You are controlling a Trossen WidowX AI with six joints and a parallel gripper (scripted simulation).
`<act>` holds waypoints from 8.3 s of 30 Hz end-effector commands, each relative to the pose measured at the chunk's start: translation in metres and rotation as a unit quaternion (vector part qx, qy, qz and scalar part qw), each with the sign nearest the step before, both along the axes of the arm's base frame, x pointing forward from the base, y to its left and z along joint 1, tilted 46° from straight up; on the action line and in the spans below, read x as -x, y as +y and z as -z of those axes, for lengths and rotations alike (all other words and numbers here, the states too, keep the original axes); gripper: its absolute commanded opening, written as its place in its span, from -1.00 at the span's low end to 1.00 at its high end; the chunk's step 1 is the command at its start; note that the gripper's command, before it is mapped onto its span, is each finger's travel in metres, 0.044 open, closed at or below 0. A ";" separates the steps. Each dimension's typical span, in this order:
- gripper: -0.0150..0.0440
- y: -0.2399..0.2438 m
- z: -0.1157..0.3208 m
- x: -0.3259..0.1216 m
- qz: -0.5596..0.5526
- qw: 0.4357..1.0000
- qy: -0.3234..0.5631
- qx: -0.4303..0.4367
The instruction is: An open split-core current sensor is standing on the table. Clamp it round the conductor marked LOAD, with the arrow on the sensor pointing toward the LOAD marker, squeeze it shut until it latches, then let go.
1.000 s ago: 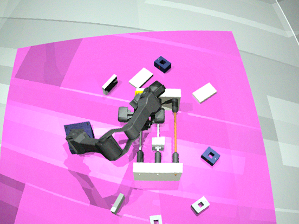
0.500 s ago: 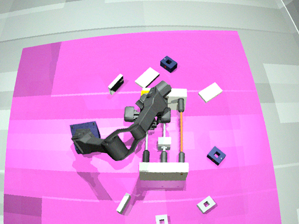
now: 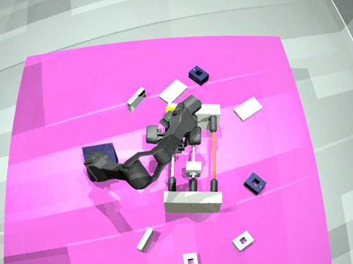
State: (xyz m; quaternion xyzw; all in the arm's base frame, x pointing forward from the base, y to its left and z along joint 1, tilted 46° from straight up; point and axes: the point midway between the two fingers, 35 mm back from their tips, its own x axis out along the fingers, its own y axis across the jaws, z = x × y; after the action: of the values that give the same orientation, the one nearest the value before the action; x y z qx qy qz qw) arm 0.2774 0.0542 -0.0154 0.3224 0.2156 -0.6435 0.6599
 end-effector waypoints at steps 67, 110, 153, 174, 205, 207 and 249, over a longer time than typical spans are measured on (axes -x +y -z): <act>-0.17 0.008 -0.010 0.001 -0.004 1.000 -0.005 0.005; 0.31 0.007 -0.010 0.002 -0.005 1.000 -0.003 0.005; 1.00 0.007 -0.010 0.002 -0.005 1.000 -0.003 0.005; 1.00 0.083 -0.075 0.011 -0.008 1.000 -0.004 0.000; 1.00 0.083 -0.075 0.011 -0.008 1.000 -0.004 0.000; 1.00 0.083 -0.075 0.011 -0.008 1.000 -0.004 0.000; 1.00 0.083 -0.075 0.011 -0.008 1.000 -0.004 0.000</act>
State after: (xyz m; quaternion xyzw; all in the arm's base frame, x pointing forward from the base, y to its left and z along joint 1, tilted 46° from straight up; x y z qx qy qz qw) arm 0.2672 0.1372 0.0596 0.3227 0.2147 -0.6363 0.6670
